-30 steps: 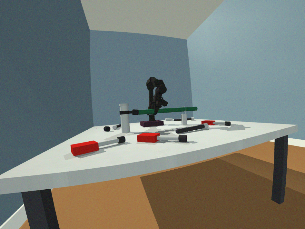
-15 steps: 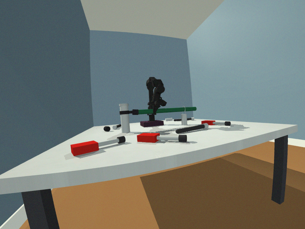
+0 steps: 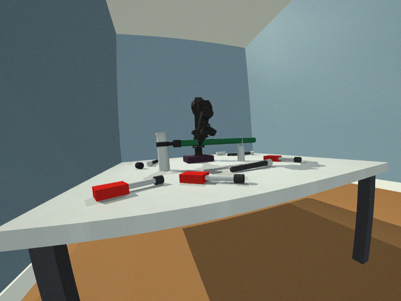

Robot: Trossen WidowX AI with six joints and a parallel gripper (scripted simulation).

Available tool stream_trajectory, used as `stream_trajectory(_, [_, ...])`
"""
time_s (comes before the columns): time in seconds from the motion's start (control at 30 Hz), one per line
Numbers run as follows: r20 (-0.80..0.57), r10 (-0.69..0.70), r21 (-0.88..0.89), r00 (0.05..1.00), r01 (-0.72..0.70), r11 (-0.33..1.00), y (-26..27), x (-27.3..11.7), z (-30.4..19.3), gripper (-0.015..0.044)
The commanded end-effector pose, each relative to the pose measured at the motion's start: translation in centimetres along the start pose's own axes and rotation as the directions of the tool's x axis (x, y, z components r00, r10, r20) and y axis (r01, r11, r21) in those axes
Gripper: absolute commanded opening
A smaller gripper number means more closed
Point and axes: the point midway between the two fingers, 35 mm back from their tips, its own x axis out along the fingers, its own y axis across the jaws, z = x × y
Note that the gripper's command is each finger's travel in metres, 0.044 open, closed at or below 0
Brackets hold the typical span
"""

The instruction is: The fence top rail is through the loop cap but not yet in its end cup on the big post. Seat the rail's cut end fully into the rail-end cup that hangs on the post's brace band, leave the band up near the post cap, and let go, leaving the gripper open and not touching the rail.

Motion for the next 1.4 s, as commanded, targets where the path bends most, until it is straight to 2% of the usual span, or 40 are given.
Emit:
stream_trajectory(0.0, [-0.018,-0.011,0.009,1.0,0.011,1.0,-0.2,-0.2,-0.9,0.0])
stream_trajectory(0.47, [-0.001,0.0,-0.001,1.0,0.0,1.0,0.0,0.1,-0.5,0.0])
stream_trajectory(0.8, [-0.001,0.0,-0.001,1.0,0.0,1.0,0.0,0.0,-0.4,0.0262])
stream_trajectory(1.03, [0.002,0.0,-0.002,1.0,0.0,1.0,-0.1,-2.4,1.1,0.044])
stream_trajectory(1.2, [0.003,0.0,-0.002,1.0,0.0,1.0,0.0,-4.6,2.4,0.044])
stream_trajectory(1.37, [0.002,0.002,-0.009,1.0,-0.002,1.0,0.0,-4.9,2.3,0.044])
